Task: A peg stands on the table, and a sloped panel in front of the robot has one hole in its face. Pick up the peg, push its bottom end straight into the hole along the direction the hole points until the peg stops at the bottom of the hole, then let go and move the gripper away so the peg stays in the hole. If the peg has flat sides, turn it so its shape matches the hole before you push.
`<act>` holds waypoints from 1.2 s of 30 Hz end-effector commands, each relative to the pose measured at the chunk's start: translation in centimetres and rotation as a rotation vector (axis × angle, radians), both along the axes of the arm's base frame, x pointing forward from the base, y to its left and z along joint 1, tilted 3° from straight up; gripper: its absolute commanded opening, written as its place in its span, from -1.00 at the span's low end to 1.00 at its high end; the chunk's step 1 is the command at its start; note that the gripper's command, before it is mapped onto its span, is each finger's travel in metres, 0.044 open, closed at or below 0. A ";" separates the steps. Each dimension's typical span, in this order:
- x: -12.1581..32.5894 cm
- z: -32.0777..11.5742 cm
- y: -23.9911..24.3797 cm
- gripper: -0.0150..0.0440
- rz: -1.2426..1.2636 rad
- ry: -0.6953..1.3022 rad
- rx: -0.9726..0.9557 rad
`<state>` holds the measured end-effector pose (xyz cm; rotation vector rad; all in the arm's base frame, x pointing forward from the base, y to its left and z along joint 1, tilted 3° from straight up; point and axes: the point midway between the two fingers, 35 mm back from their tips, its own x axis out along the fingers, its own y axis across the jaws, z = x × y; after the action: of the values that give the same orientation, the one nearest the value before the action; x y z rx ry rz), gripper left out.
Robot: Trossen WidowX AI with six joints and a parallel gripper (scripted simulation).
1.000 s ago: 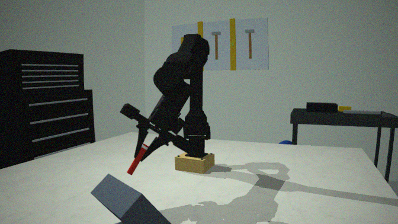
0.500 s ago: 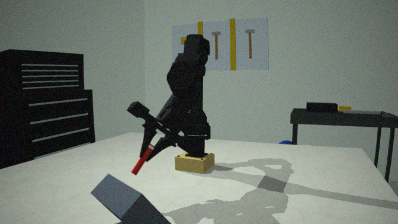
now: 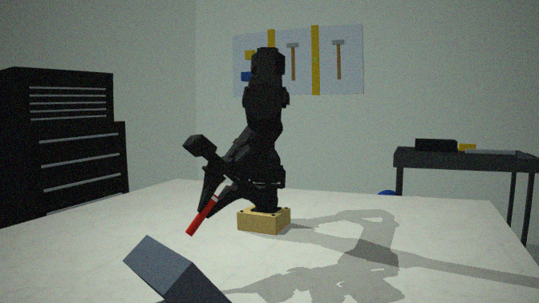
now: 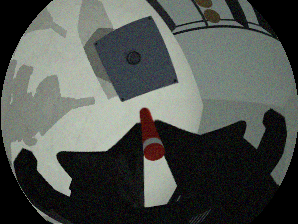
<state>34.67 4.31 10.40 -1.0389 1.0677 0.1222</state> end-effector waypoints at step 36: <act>-0.4 1.1 5.5 -0.49 0.228 -0.105 -0.139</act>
<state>34.43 9.36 11.40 -1.2521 0.8883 0.1733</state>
